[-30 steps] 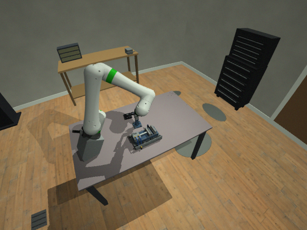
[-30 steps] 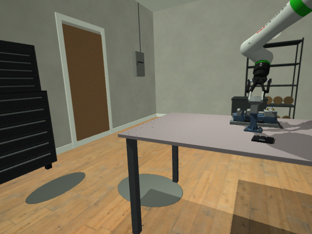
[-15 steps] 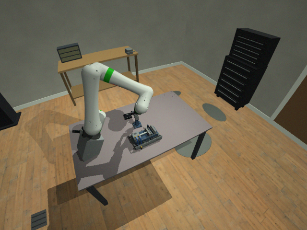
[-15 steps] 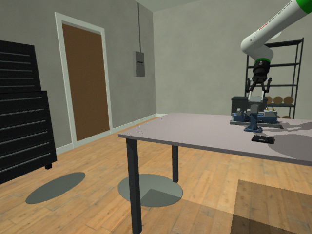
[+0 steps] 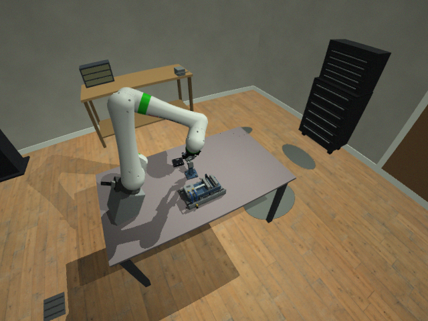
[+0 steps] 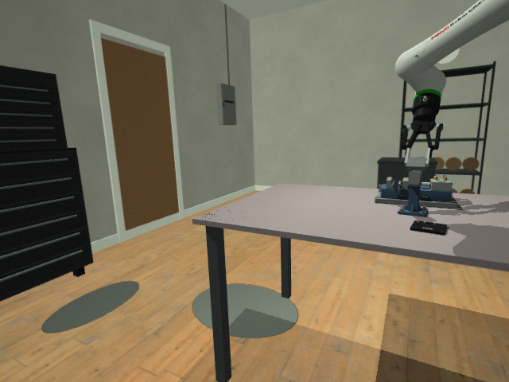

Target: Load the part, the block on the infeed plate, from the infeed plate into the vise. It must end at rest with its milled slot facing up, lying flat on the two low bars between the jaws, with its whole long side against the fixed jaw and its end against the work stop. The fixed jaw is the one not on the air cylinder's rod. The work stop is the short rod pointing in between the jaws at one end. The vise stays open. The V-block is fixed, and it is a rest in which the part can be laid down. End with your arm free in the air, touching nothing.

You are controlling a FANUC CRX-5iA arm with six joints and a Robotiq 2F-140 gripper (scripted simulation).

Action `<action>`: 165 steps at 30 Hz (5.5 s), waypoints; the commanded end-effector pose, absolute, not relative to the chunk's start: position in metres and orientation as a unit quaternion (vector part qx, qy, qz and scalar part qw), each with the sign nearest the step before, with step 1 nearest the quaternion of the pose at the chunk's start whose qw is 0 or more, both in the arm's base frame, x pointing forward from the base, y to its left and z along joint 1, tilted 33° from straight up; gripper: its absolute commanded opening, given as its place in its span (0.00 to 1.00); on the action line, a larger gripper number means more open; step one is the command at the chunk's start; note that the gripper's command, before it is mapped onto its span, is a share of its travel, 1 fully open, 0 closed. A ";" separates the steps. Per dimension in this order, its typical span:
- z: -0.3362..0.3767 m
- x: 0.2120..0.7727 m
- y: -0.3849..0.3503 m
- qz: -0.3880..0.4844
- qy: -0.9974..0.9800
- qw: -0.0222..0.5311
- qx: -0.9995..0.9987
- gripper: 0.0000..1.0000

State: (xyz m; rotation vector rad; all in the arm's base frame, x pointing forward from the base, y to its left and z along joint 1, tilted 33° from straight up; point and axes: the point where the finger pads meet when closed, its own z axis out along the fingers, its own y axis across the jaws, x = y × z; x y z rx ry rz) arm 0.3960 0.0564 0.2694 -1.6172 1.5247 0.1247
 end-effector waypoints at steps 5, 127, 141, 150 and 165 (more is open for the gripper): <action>0.270 0.395 0.058 0.028 0.631 0.419 -0.653 0.00; 0.275 0.395 0.070 -0.144 0.718 0.240 -0.637 0.00; 0.275 0.395 0.070 -0.145 0.719 0.238 -0.637 0.00; 0.275 0.395 0.071 -0.151 0.721 0.231 -0.636 0.00; 0.275 0.395 0.072 -0.173 0.728 0.207 -0.630 0.00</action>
